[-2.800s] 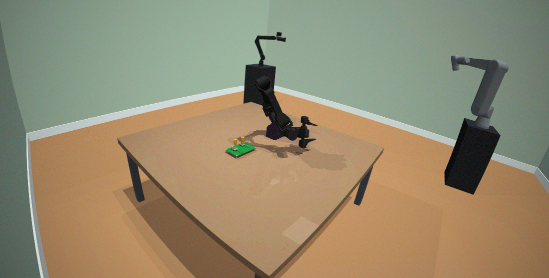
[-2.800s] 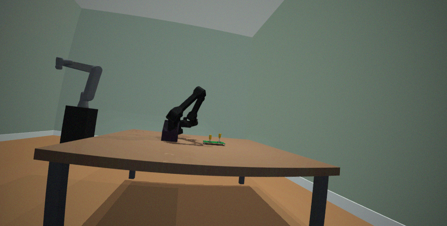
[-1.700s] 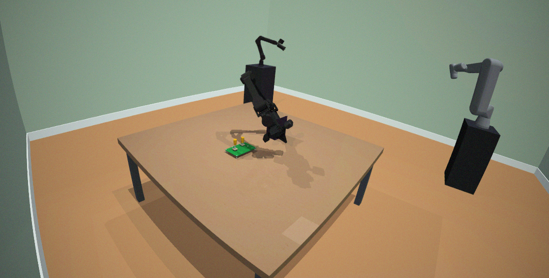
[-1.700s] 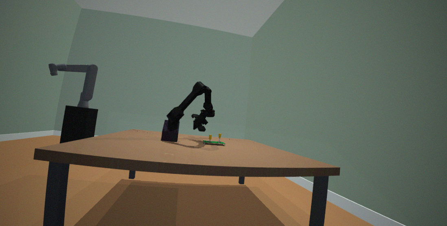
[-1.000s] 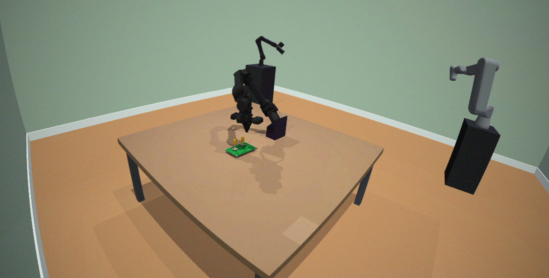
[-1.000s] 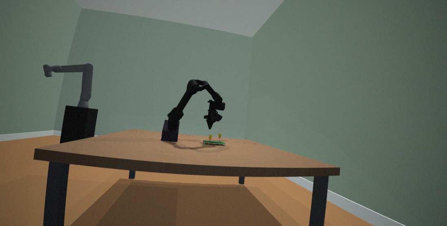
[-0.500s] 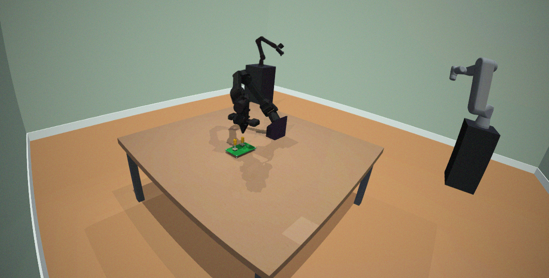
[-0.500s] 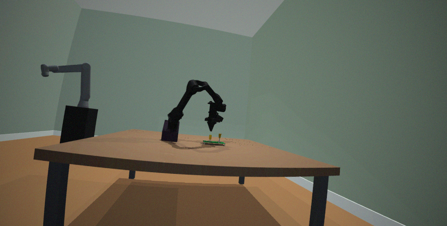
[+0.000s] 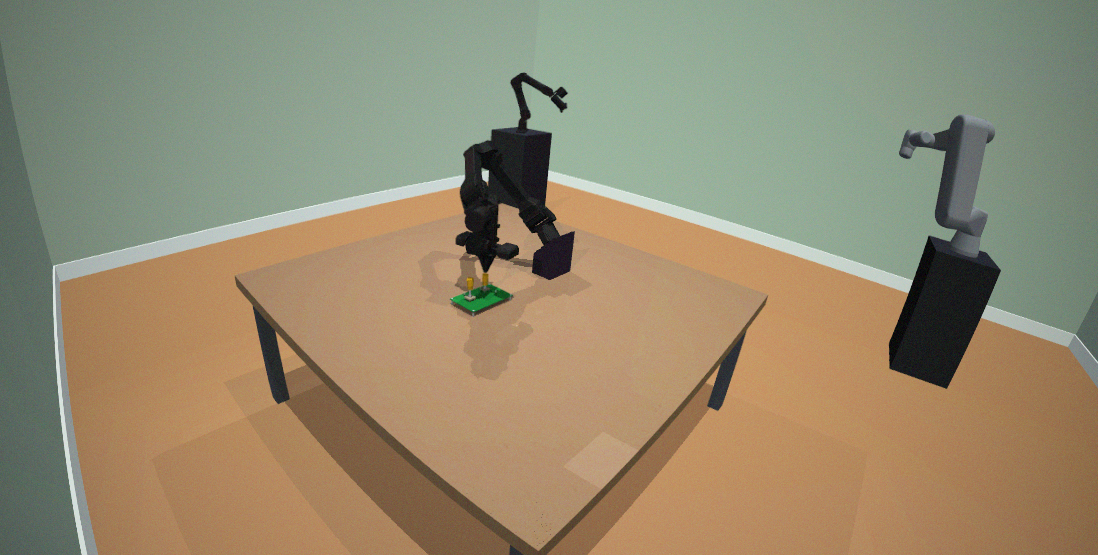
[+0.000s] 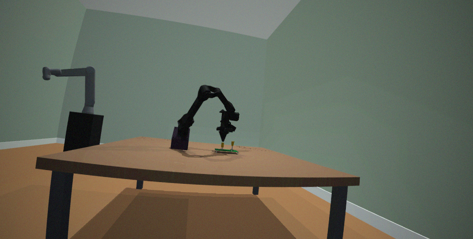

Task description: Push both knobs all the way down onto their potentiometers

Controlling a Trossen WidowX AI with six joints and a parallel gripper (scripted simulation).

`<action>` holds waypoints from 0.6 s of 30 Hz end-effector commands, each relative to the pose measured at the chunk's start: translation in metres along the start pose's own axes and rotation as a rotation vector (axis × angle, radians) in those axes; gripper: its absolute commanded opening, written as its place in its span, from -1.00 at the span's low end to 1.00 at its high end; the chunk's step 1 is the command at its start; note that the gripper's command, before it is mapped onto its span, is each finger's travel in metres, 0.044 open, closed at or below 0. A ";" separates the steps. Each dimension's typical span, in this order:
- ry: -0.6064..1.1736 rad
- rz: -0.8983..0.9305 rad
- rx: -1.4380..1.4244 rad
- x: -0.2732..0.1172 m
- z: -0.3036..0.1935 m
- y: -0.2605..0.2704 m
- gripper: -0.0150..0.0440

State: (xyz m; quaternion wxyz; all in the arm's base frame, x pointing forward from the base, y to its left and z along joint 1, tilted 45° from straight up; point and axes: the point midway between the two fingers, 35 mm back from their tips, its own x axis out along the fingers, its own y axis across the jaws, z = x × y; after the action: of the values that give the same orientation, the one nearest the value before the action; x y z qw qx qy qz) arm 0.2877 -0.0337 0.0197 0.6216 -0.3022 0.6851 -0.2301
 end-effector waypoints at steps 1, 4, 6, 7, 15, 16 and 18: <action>0.000 -0.006 -0.006 0.003 -0.001 0.000 -0.49; 0.000 -0.006 -0.006 0.002 -0.001 0.000 -0.49; 0.000 -0.006 -0.006 0.002 -0.001 0.000 -0.49; 0.000 -0.006 -0.006 0.002 -0.001 0.000 -0.49; 0.000 -0.006 -0.006 0.004 -0.001 0.000 -0.49; 0.000 -0.006 -0.006 0.005 -0.001 0.000 -0.49; 0.000 -0.006 -0.006 0.005 -0.001 0.000 -0.49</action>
State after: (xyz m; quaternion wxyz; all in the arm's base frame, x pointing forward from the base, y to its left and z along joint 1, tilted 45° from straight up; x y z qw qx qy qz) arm 0.2866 -0.0364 0.0170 0.6207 -0.3027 0.6858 -0.2300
